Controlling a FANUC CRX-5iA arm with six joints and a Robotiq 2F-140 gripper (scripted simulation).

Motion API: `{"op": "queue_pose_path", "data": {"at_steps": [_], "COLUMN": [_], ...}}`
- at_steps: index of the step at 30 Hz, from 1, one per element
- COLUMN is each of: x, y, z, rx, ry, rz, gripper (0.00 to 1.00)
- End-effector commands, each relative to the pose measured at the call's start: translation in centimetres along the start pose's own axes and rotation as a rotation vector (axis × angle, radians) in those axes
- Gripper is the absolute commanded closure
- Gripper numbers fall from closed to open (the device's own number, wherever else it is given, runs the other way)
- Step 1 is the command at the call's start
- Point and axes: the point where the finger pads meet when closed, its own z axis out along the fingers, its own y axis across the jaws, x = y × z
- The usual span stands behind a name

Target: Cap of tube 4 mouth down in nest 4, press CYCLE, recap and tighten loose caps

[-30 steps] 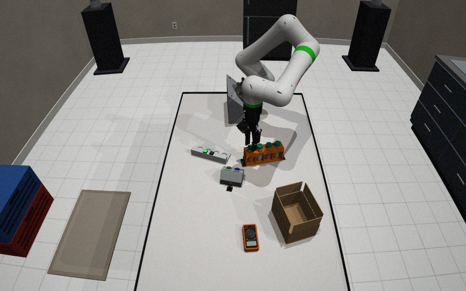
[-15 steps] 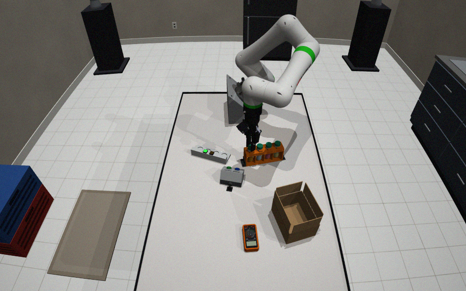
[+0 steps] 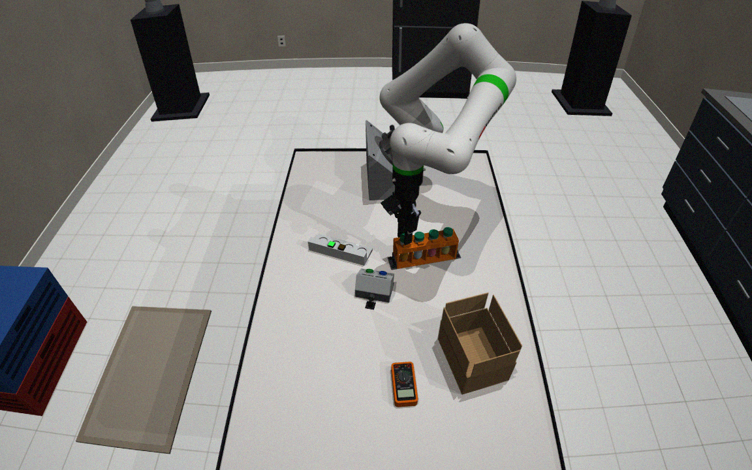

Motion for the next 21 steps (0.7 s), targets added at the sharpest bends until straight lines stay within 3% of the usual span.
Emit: {"op": "queue_pose_path", "data": {"at_steps": [1, 21], "x": [0.05, 0.05], "y": [-0.01, -0.01], "z": [-0.09, -0.08], "rx": [0.0, 0.001], "ry": [0.002, 0.002], "rz": [0.089, 0.689], "gripper": [0.7, 0.7]}}
